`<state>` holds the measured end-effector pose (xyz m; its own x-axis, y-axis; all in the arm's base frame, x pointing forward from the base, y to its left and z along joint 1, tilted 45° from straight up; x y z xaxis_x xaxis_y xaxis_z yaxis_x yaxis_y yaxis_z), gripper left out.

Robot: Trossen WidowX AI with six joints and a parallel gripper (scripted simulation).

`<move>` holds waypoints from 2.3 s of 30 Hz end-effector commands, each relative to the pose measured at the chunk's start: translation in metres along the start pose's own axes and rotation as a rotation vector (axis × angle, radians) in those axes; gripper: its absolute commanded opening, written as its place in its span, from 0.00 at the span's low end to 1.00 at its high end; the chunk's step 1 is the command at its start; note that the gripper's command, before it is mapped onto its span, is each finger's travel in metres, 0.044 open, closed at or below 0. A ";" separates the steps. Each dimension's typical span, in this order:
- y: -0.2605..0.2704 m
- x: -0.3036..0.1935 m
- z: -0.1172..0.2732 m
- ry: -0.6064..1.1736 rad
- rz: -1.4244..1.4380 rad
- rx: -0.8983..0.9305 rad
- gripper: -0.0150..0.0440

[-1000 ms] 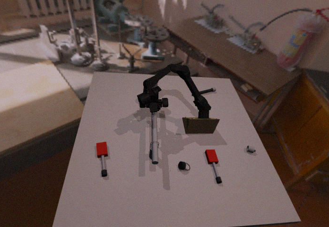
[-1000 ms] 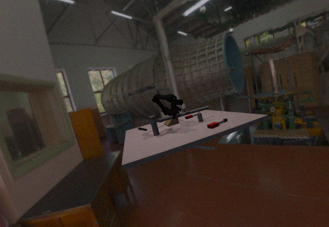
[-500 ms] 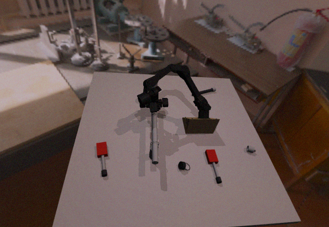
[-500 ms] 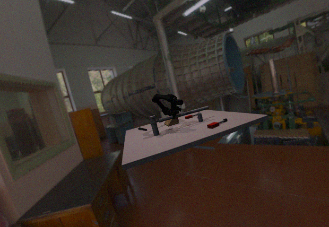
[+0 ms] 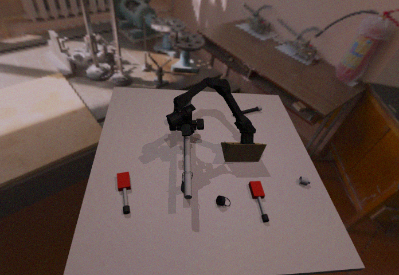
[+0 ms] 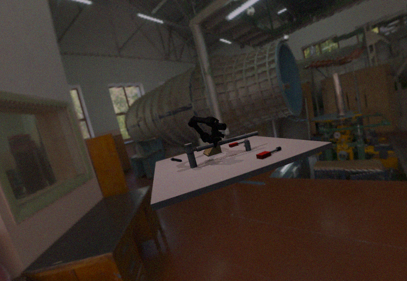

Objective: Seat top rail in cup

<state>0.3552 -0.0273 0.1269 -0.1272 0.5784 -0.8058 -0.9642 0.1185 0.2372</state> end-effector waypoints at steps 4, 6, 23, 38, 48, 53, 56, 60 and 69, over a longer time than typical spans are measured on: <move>-0.001 -0.001 0.002 0.006 0.003 -0.004 0.25; -0.001 -0.001 0.002 0.006 0.003 -0.004 0.25; -0.002 -0.002 0.003 0.009 0.006 -0.004 0.25; -0.003 -0.003 0.004 0.009 0.005 -0.004 0.25; -0.003 -0.004 0.005 0.009 0.005 -0.004 0.25; -0.003 -0.004 0.006 0.009 0.005 -0.004 0.25; -0.003 -0.004 0.006 0.009 0.005 -0.004 0.25; -0.004 -0.005 0.006 0.009 0.005 -0.004 0.25; -0.003 -0.003 0.002 -0.003 0.005 0.011 0.25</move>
<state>0.3583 -0.0280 0.1286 -0.1304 0.5846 -0.8008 -0.9595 0.1289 0.2504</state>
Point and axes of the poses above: the point midway between the two fingers, 35 mm back from their tips, its own z axis back along the fingers, its own y axis across the jaws, x = y × z, the point moved 8 cm from there along z, back along the fingers, and after that the axes turned 15 degrees about z, right-handed, at the moved point
